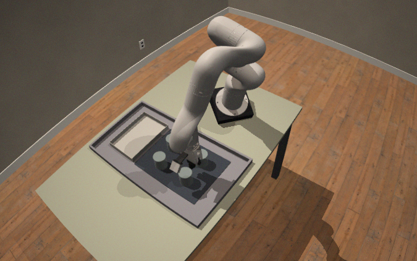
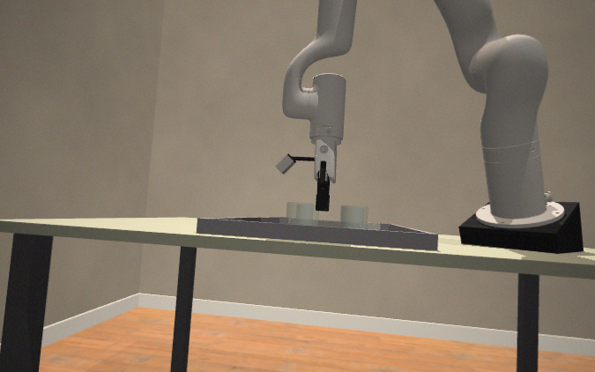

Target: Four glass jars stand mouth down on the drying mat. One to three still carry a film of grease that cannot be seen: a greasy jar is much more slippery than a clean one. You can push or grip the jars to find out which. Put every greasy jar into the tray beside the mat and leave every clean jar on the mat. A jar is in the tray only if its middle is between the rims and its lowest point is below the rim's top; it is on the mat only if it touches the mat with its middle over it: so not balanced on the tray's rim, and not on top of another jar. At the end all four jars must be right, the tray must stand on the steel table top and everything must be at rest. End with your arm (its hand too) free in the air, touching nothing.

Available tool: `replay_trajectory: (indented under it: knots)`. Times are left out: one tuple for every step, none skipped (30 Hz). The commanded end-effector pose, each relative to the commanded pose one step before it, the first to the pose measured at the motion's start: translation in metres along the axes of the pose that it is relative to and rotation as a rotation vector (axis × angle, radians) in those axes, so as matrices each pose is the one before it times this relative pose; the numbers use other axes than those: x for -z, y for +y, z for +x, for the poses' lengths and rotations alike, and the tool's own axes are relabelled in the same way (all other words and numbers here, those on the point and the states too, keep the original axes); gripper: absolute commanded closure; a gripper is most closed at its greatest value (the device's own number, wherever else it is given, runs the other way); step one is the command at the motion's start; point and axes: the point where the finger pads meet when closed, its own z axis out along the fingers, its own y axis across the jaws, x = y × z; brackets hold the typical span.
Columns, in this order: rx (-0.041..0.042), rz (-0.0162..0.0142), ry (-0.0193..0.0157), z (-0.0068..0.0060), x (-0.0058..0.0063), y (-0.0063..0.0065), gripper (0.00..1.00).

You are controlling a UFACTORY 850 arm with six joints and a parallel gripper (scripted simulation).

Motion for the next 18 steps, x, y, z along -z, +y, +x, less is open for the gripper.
replay_trajectory:
  knots:
    - [0.00023,-0.00001,0.00142,0.00114,0.00042,-0.00005,1.00]
    - [0.00000,0.00000,0.00000,0.00013,0.00000,0.00000,1.00]
    - [0.00000,0.00000,0.00000,0.00013,0.00000,0.00000,1.00]
    - [0.00000,0.00000,0.00000,0.00013,0.00000,0.00000,1.00]
    - [0.00000,0.00000,0.00000,0.00013,0.00000,0.00000,1.00]
    - [0.00000,0.00000,0.00000,0.00013,0.00000,0.00000,1.00]
    - [0.00000,0.00000,0.00000,0.00013,0.00000,0.00000,1.00]
    - [0.00000,0.00000,0.00000,0.00013,0.00000,0.00000,1.00]
    - [0.00000,0.00000,0.00000,0.00013,0.00000,0.00000,1.00]
    - [0.00000,0.00000,0.00000,0.00013,0.00000,0.00000,1.00]
    - [0.00000,0.00000,0.00000,0.00013,0.00000,0.00000,1.00]
    - [0.00000,0.00000,0.00000,0.00013,0.00000,0.00000,1.00]
    - [0.00000,0.00000,0.00000,0.00013,0.00000,0.00000,1.00]
    - [0.00000,0.00000,0.00000,0.00000,0.00000,0.00000,1.00]
    - [0.00000,0.00000,0.00000,0.00000,0.00000,0.00000,1.00]
    - [0.00000,0.00000,0.00000,0.00013,0.00000,0.00000,1.00]
    - [0.00000,0.00000,0.00000,0.00013,0.00000,0.00000,1.00]
    - [0.00000,0.00000,0.00000,0.00013,0.00000,0.00000,1.00]
